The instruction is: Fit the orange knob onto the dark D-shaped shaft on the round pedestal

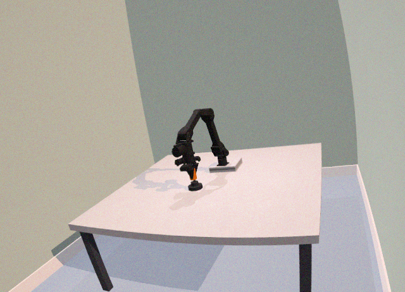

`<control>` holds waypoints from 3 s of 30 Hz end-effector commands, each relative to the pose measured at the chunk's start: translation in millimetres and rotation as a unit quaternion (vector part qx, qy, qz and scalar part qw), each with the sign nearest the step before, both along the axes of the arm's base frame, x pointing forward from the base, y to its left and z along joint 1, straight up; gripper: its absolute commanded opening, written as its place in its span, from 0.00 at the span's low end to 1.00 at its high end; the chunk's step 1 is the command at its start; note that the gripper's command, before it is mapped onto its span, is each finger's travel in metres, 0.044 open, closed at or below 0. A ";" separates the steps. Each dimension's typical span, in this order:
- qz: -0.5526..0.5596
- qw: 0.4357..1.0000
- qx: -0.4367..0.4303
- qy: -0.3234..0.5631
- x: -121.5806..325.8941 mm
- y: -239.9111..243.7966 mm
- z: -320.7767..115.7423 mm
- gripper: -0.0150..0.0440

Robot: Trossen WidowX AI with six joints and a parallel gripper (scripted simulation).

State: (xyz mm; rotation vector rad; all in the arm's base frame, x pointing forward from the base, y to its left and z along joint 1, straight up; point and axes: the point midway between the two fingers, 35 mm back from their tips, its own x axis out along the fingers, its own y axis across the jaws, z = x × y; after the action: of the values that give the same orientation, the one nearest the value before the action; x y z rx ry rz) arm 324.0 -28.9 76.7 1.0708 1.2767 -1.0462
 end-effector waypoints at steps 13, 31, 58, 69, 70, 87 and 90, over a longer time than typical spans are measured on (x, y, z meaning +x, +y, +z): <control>-0.030 1.000 0.000 -0.003 -3.1 -0.1 3.1 0.25; -0.030 1.000 0.000 -0.003 -2.7 -0.1 1.4 0.25; -0.134 0.991 0.003 -0.004 -1.0 -0.2 1.5 0.25; -0.134 0.991 0.003 -0.003 -1.9 0.0 -0.9 0.25; -0.134 0.991 0.003 -0.003 -1.9 0.0 -0.9 0.25; -0.148 0.989 0.003 -0.003 -1.9 -0.1 -2.1 0.25; -0.148 0.989 0.003 -0.003 -1.9 -0.1 -2.1 0.25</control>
State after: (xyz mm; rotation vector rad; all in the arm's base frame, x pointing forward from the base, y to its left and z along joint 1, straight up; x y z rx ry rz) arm 322.1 -28.9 74.7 1.2827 1.1466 -1.2460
